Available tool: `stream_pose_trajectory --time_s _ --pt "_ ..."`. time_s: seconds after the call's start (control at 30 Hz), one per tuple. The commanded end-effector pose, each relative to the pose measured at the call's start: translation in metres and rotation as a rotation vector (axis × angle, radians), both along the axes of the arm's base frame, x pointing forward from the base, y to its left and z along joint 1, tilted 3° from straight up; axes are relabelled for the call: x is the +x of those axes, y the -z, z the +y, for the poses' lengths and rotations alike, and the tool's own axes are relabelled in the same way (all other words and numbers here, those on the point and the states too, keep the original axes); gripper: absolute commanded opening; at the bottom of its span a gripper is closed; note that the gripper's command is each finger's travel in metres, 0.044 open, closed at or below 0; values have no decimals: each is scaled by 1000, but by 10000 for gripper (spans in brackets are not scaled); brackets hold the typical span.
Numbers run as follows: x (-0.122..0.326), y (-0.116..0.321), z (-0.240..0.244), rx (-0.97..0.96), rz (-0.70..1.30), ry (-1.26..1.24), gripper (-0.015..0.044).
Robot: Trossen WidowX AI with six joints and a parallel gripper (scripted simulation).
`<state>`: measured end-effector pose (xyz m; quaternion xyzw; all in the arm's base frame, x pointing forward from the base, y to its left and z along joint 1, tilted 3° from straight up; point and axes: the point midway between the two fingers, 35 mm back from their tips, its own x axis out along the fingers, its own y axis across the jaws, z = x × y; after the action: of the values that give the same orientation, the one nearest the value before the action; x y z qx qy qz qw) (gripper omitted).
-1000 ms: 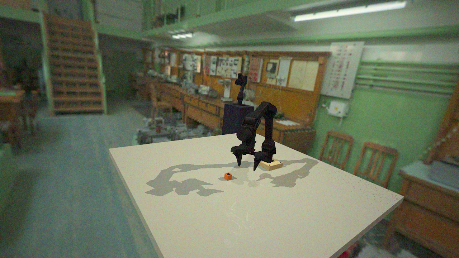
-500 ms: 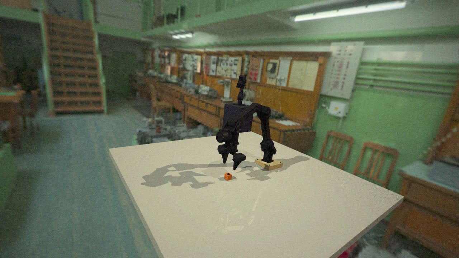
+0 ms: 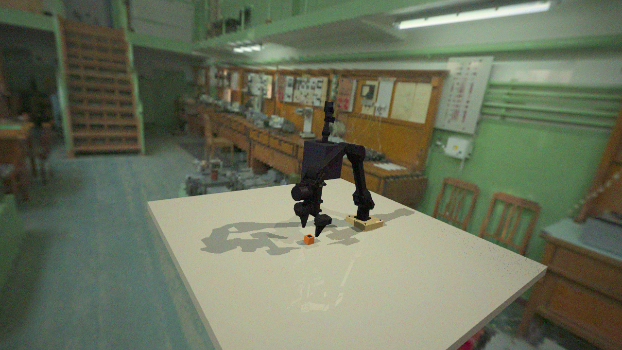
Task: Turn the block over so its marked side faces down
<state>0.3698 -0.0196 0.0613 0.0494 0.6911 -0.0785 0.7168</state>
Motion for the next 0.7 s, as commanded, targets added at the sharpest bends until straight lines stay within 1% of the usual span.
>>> stream_pose_trajectory --time_s 0.0,0.67 --pt "-2 9 -1 -3 16 -5 440" --pt "-2 37 -2 -3 16 -5 440"
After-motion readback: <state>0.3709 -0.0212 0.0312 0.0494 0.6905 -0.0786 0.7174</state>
